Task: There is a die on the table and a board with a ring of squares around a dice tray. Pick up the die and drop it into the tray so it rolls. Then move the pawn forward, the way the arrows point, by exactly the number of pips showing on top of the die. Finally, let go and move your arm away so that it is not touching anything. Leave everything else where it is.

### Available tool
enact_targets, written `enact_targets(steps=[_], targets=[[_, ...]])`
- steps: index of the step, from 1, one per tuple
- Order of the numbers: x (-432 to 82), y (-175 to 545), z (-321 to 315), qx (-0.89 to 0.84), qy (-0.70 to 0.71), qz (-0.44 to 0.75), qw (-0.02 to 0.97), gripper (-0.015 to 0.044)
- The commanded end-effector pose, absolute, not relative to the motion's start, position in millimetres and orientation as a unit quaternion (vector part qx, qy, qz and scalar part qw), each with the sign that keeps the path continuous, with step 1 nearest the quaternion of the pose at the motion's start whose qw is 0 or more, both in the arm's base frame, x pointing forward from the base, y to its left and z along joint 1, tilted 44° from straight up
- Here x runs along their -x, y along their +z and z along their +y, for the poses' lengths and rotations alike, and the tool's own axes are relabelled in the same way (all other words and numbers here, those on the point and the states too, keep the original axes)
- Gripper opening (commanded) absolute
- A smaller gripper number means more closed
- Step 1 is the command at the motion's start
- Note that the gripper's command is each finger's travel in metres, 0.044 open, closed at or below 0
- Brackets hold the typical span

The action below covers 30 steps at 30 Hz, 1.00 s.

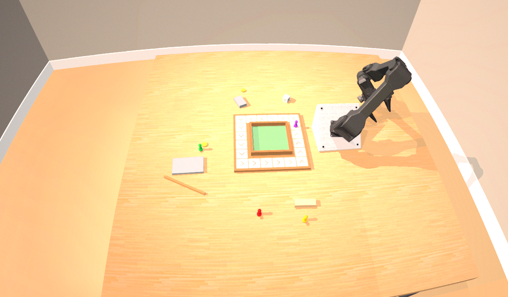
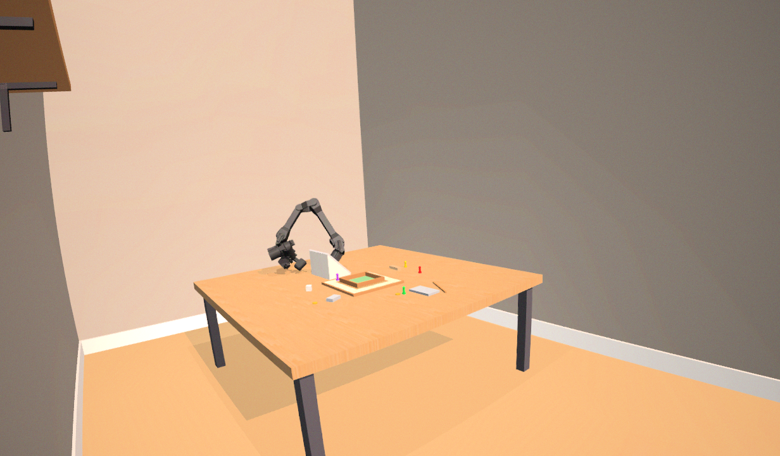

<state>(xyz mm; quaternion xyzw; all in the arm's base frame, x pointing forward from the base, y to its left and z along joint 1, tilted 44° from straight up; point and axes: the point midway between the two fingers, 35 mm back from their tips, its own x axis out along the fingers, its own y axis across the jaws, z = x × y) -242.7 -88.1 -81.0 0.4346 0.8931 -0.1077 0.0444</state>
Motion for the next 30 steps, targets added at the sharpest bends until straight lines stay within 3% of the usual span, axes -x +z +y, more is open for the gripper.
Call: enact_targets(steps=[1,5,14,30], targets=[[242.0,-81.4,-88.6,-0.435,-0.108,0.893,0.046,0.0374],[224.3,-90.7,-101.6,-0.445,-0.114,0.885,0.079,0.0275],[136.1,-124.3,-159.3,-0.459,-0.126,0.852,0.217,0.0275],[-99.9,-151.4,-202.7,-0.436,-0.034,0.768,0.467,0.0275]])
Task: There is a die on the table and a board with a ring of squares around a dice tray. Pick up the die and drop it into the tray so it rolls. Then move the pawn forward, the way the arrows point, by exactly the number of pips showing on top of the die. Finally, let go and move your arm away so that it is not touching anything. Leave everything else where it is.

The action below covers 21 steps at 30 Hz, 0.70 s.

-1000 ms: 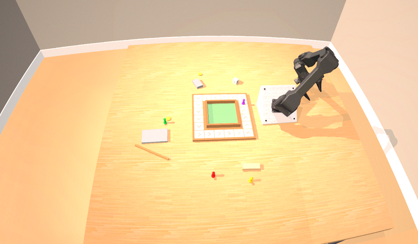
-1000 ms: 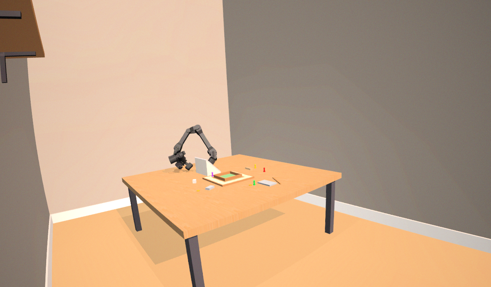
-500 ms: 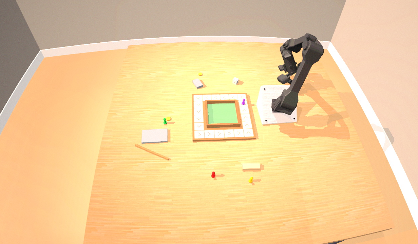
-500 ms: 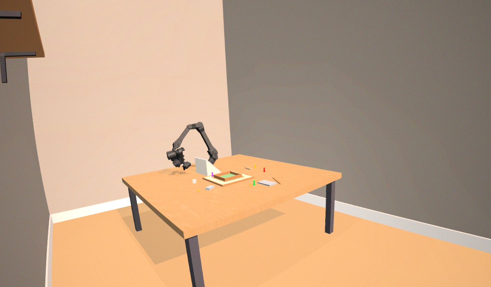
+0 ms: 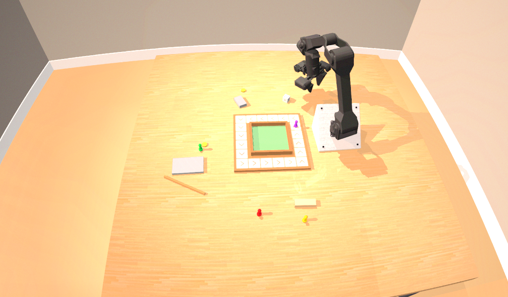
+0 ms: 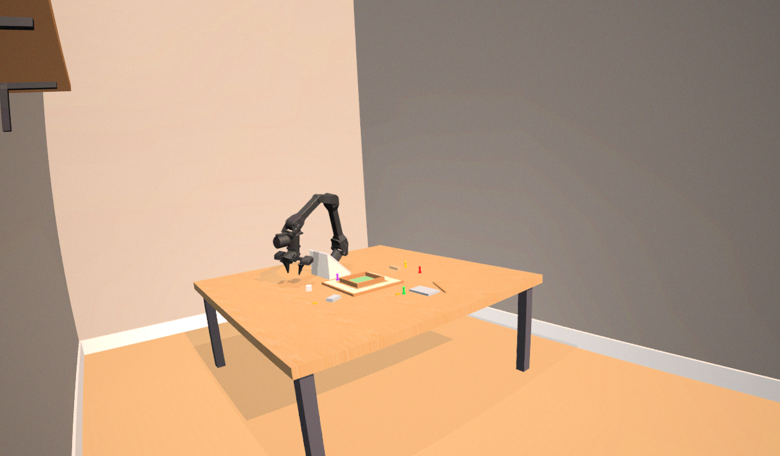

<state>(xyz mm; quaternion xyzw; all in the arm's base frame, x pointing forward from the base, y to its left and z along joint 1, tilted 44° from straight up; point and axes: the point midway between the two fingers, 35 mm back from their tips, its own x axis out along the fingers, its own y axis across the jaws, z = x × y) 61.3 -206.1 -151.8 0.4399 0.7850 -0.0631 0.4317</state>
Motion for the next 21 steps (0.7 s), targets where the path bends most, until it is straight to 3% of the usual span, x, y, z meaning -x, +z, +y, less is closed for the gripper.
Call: enact_targets(steps=[1,6,21], targets=[[-115.6,-151.3,-201.4,-0.435,-0.022,0.76,0.482,0.0275],[-182.9,-146.7,-188.7,-0.434,0.04,0.719,0.542,0.0275],[-181.9,-159.0,-178.0,-0.434,0.043,0.717,0.544,0.0275]])
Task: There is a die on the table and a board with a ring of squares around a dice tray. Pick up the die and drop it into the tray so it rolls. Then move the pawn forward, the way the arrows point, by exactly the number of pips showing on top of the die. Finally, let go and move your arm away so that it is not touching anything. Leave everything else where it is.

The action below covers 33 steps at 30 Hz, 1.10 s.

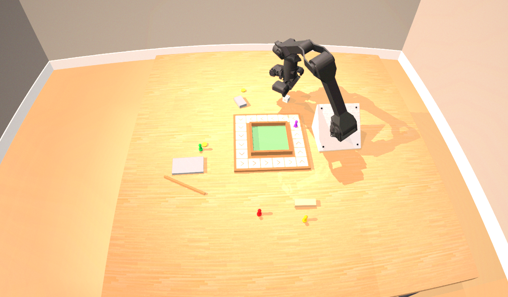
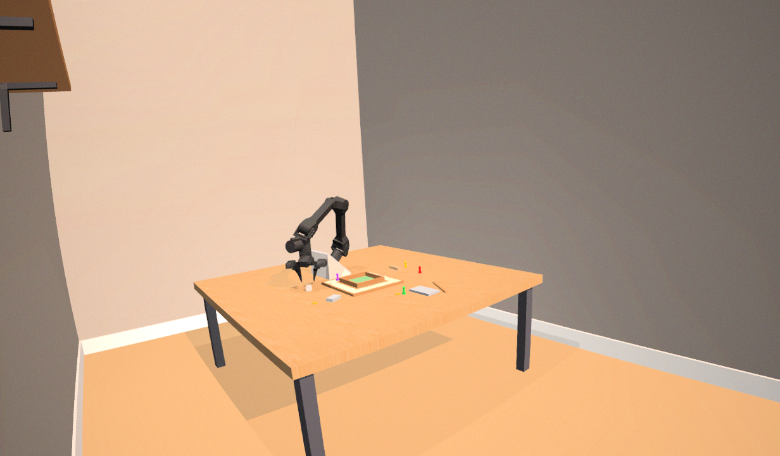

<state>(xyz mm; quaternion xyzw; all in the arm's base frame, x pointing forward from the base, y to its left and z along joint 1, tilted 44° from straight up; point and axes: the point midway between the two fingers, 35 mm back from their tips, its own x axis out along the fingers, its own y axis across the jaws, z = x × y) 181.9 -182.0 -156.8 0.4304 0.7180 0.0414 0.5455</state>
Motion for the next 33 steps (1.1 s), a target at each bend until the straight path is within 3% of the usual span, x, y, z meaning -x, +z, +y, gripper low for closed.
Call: enact_targets(steps=[1,21,27,33], targets=[[-181.9,-160.0,-177.1,-0.434,0.043,0.717,0.544,0.0275],[-180.8,-181.7,-156.6,-0.434,0.043,0.717,0.544,0.0275],[-180.8,-181.7,-156.6,-0.434,0.043,0.717,0.544,0.0118],[-180.8,-181.7,-156.6,-0.434,0.043,0.717,0.544,0.0078]])
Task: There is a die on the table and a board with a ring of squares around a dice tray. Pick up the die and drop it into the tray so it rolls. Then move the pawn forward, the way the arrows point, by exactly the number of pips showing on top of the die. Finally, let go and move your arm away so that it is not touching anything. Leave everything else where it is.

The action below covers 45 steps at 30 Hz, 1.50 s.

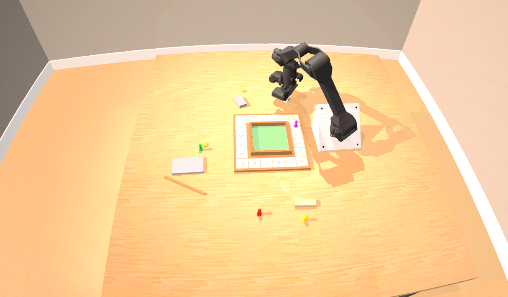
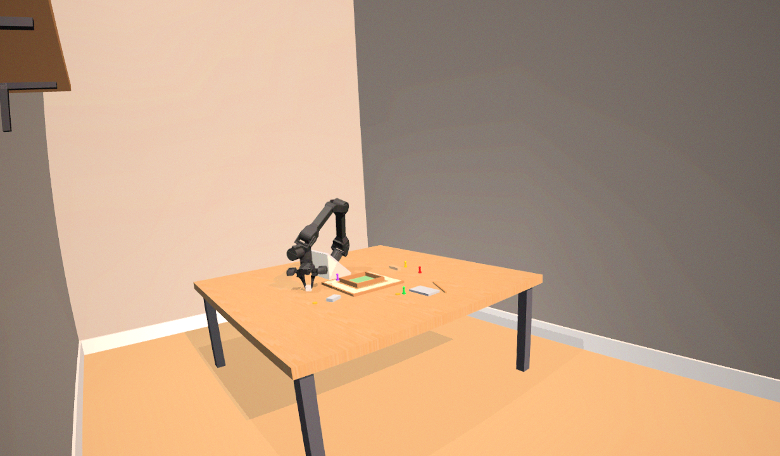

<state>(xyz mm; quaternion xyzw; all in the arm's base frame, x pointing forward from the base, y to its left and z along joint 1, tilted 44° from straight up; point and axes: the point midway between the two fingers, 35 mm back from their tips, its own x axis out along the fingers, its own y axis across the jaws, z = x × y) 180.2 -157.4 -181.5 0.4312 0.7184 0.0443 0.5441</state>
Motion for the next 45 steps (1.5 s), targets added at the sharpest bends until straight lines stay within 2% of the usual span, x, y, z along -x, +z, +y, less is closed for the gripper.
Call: enact_targets(steps=[1,3,23,45], targets=[[-180.8,-181.7,-156.6,-0.434,0.043,0.717,0.544,0.0051],[-181.5,-179.0,-159.9,-0.434,0.043,0.717,0.544,0.0],[-185.7,-88.8,-237.3,-0.434,0.042,0.718,0.543,0.0],[-253.9,-26.3,-153.3,-0.54,-0.126,0.705,0.442,0.0]])
